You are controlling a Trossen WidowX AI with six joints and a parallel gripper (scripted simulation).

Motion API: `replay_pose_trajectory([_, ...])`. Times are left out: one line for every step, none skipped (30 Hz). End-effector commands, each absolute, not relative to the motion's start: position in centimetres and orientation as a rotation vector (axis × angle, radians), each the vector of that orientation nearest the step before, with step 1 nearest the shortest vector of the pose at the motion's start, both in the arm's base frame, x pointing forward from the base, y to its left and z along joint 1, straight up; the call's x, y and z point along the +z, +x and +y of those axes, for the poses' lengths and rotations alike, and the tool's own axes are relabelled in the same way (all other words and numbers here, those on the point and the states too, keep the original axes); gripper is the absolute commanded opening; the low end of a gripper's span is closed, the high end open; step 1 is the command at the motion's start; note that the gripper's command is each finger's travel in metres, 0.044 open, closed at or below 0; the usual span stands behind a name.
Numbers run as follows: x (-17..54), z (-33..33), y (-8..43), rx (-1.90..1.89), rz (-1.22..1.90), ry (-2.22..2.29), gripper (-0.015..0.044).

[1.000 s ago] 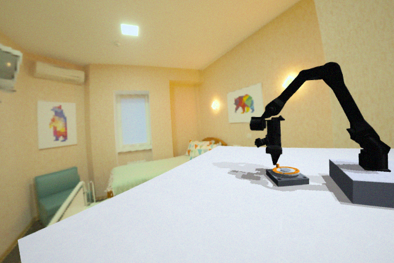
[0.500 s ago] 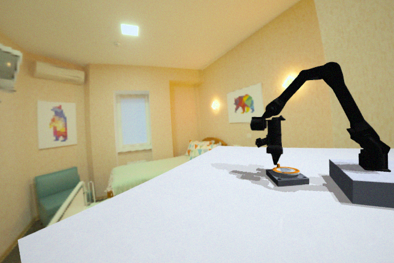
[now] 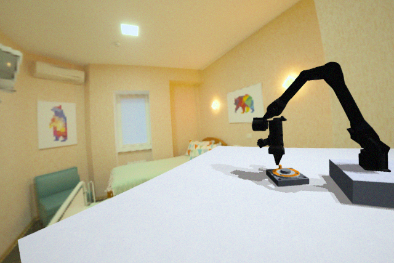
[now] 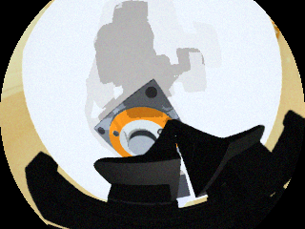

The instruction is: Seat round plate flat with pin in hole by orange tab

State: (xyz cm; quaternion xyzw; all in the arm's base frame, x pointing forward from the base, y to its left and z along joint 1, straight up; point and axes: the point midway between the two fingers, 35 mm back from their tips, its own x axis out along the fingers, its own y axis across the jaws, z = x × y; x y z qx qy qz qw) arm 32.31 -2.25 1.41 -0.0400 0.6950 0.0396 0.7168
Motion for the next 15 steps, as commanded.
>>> replay_pose_trajectory([1.2,-2.4,31.9,0.09,1.545,-0.094,0.0])
replay_pose_trajectory([1.2,-2.4,31.9,0.09,1.545,-0.094,0.0])
replay_pose_trajectory([1.1,-2.4,31.9,0.09,1.545,-0.094,0.0])
replay_pose_trajectory([1.2,-2.4,31.9,0.09,1.545,-0.094,0.0])
replay_pose_trajectory([1.5,-2.4,32.0,0.09,1.545,-0.094,0.0])
replay_pose_trajectory([1.9,-2.4,32.0,0.09,1.545,-0.094,0.0])
replay_pose_trajectory([2.4,-2.4,32.0,0.09,1.545,-0.094,0.0])
replay_pose_trajectory([2.9,-2.4,32.1,0.09,1.544,-0.094,0.0])
replay_pose_trajectory([3.5,-2.4,32.1,0.09,1.544,-0.094,0.0])
replay_pose_trajectory([4.1,-2.4,32.0,0.09,1.544,-0.094,0.0])
replay_pose_trajectory([4.9,-2.4,31.9,0.09,1.544,-0.094,0.0])
replay_pose_trajectory([5.3,-2.3,31.8,0.09,1.545,-0.094,0.0])
replay_pose_trajectory([5.6,-2.3,31.7,0.09,1.545,-0.094,0.0])
replay_pose_trajectory([5.8,-2.3,31.6,0.09,1.545,-0.094,0.0])
replay_pose_trajectory([5.9,-2.3,31.6,0.09,1.545,-0.094,0.0])
